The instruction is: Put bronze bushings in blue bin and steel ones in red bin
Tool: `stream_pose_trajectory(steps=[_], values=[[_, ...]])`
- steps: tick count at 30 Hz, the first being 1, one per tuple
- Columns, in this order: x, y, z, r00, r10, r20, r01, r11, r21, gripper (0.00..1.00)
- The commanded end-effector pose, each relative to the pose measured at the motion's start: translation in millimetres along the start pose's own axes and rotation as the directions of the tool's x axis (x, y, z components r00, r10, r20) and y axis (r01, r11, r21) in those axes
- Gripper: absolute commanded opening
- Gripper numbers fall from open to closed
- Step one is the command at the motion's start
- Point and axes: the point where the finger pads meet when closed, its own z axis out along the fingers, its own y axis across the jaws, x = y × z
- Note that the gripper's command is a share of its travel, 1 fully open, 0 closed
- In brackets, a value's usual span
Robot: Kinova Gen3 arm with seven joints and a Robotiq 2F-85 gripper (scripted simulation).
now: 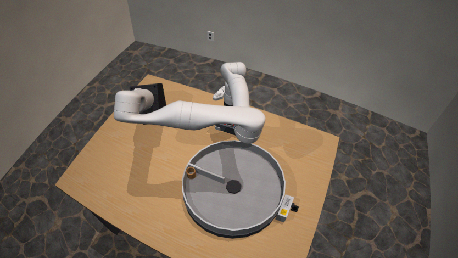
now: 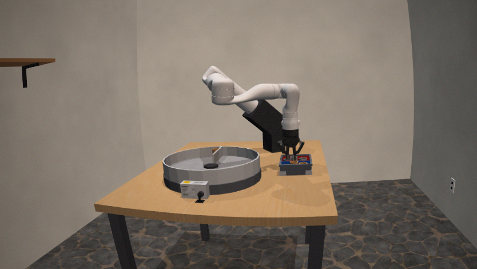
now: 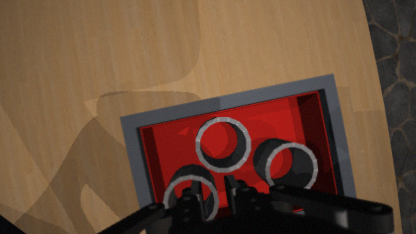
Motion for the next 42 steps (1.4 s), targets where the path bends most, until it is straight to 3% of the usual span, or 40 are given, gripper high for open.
stream_pose_trajectory(steps=[1, 42], values=[[-0.4, 0.5, -0.8, 1.000, 0.000, 0.001, 0.000, 1.000, -0.001, 0.19], [-1.4, -3.6, -8.5, 1.000, -0.006, 0.004, 0.006, 1.000, -0.007, 0.19]])
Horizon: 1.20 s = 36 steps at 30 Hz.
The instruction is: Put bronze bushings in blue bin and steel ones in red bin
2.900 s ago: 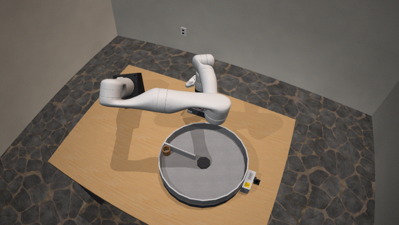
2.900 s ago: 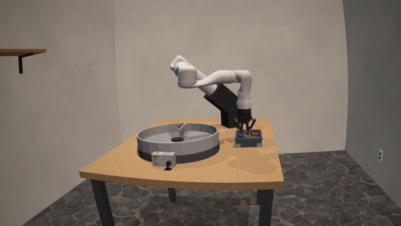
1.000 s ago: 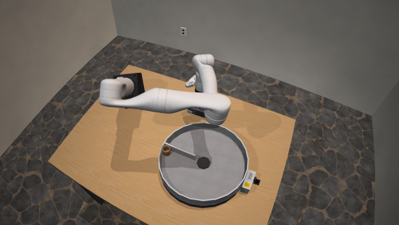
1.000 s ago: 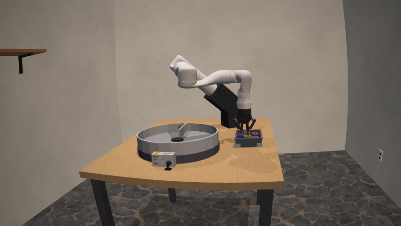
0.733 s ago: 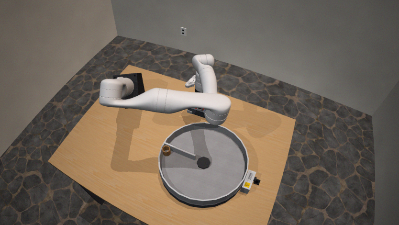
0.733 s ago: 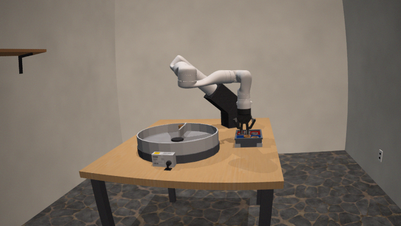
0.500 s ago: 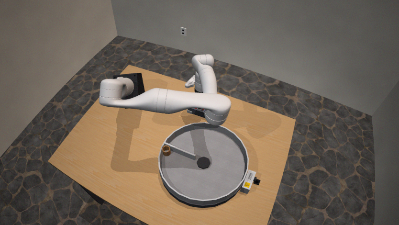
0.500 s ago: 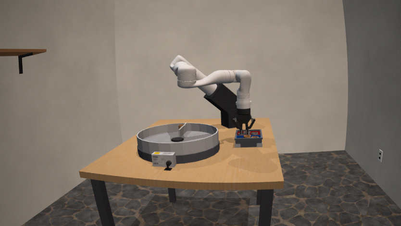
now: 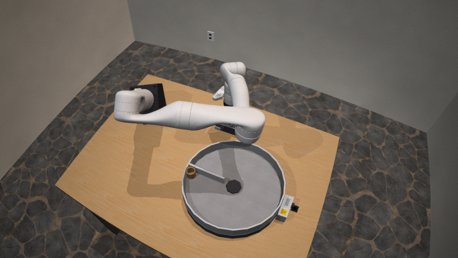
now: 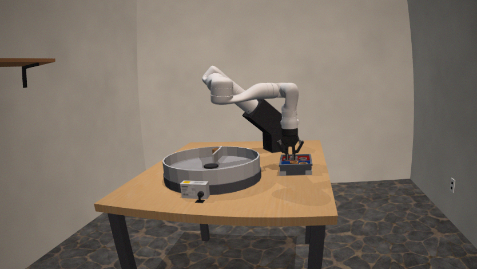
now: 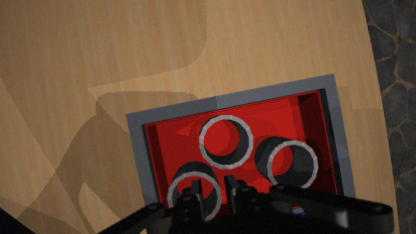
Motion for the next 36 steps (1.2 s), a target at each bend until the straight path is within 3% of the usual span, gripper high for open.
stream_pose_trajectory(steps=[1, 36], values=[[-0.2, -1.0, -4.6, 1.000, 0.001, 0.001, -0.001, 1.000, 0.000, 0.19], [-0.9, 0.2, -12.2, 1.000, 0.000, 0.002, 0.000, 1.000, -0.003, 0.19]])
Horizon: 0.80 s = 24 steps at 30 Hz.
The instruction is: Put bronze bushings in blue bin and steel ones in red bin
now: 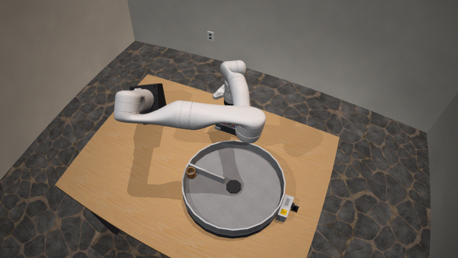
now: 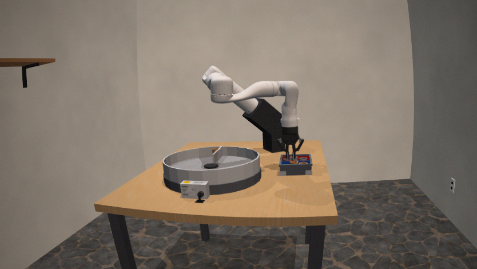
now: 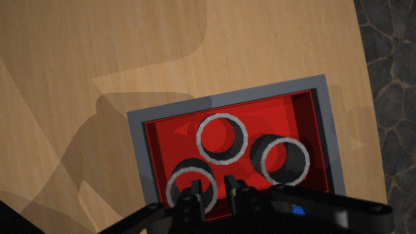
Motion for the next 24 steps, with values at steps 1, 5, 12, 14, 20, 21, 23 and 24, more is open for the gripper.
stream_pose_trajectory(steps=[1, 5, 12, 14, 20, 21, 23, 24], values=[[0.9, -1.8, -4.6, 1.000, 0.002, -0.002, -0.002, 1.000, 0.004, 0.19], [1.4, -2.7, -8.2, 1.000, 0.003, -0.003, -0.003, 1.000, 0.006, 0.19], [1.4, -2.7, -8.2, 1.000, 0.003, -0.003, -0.003, 1.000, 0.006, 0.19], [0.3, -0.9, -7.1, 1.000, 0.000, -0.001, 0.000, 1.000, 0.002, 0.19], [0.7, -1.6, -9.7, 1.000, 0.001, -0.002, -0.001, 1.000, 0.003, 0.19], [0.7, -1.6, -9.7, 1.000, 0.001, -0.002, -0.001, 1.000, 0.003, 0.19], [0.8, -1.8, -10.6, 1.000, 0.002, -0.002, -0.002, 1.000, 0.004, 0.19], [1.0, -2.0, -11.5, 1.000, 0.002, -0.002, -0.002, 1.000, 0.004, 0.19]])
